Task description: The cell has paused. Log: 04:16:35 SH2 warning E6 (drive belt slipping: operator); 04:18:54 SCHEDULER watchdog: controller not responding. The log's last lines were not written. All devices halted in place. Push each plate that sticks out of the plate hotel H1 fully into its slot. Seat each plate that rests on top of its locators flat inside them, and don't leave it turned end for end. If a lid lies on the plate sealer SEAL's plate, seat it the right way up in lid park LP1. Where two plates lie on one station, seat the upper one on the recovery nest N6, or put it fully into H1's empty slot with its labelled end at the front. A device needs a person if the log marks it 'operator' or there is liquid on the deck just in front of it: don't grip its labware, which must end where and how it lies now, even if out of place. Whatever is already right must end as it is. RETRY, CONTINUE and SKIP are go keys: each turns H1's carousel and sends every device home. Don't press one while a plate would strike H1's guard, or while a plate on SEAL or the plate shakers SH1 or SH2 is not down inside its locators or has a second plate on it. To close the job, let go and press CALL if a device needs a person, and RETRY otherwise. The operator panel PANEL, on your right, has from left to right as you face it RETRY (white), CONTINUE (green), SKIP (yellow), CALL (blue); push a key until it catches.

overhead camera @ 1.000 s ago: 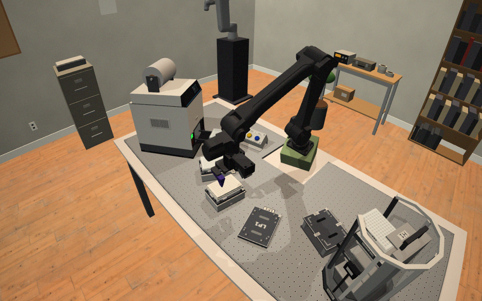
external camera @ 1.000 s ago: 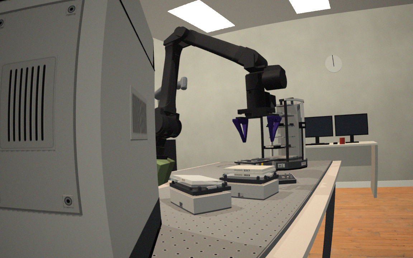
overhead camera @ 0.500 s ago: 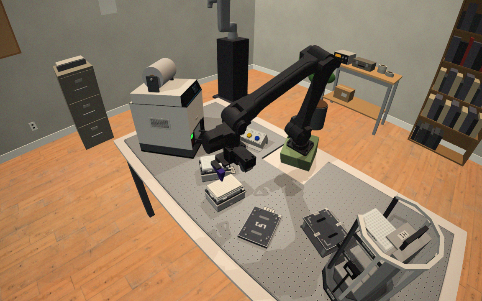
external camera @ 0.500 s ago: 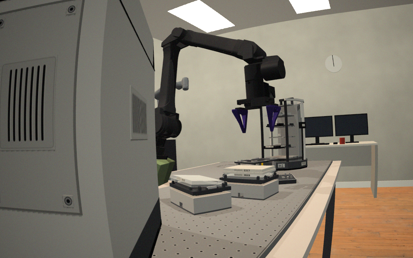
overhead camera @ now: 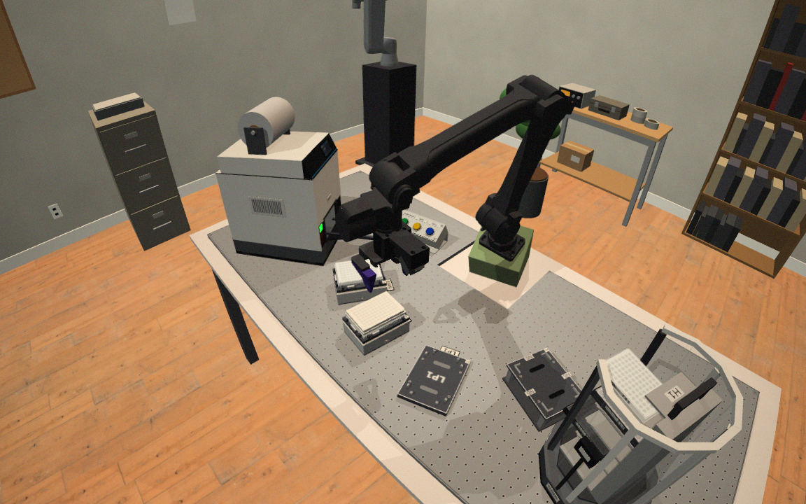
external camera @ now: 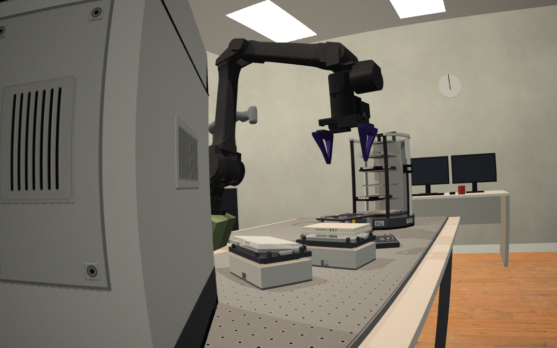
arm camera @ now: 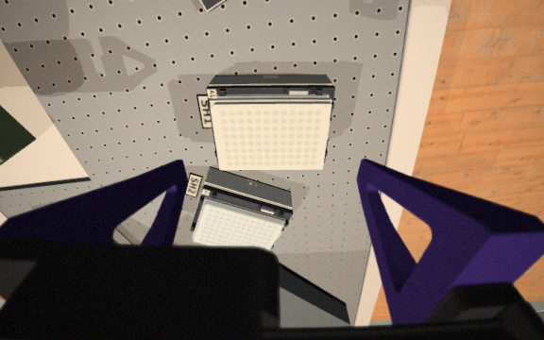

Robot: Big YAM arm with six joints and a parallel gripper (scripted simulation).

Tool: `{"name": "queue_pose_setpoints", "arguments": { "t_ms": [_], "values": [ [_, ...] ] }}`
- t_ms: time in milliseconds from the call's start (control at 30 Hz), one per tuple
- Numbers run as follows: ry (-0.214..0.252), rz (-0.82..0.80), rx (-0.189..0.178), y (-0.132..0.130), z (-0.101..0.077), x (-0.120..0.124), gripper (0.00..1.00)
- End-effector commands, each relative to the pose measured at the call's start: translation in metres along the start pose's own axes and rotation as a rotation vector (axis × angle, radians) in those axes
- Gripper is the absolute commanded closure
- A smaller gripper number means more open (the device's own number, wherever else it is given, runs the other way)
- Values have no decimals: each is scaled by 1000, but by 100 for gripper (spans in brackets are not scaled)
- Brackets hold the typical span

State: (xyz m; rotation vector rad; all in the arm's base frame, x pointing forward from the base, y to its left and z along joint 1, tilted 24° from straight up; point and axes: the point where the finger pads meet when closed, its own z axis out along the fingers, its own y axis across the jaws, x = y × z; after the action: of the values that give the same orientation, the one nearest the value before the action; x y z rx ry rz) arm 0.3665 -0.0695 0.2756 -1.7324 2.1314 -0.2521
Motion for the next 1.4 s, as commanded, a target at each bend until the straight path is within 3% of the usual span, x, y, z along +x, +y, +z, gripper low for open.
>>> {"name": "queue_pose_setpoints", "arguments": {
  "t_ms": [0,167,267,400,433,667,800,900,967,1000,1267,1367],
  "values": [
    [5,-15,63,-17,-38,0,0],
    [5,-12,46,-17,-45,1,0],
    [6,-16,64,-16,-60,-1,0],
    [6,-16,62,-16,-65,-1,0],
    [4,-9,31,-17,-55,2,0],
    [7,-16,63,-14,-87,-1,0],
    [6,-13,47,-15,-91,1,0],
    [8,-16,59,-13,-104,-1,0],
    [8,-16,59,-13,-104,-1,0],
    [6,-10,37,-16,-98,2,0],
    [8,-16,56,-12,-127,-1,0],
    [8,-13,44,-14,-122,1,0]
  ]
}}
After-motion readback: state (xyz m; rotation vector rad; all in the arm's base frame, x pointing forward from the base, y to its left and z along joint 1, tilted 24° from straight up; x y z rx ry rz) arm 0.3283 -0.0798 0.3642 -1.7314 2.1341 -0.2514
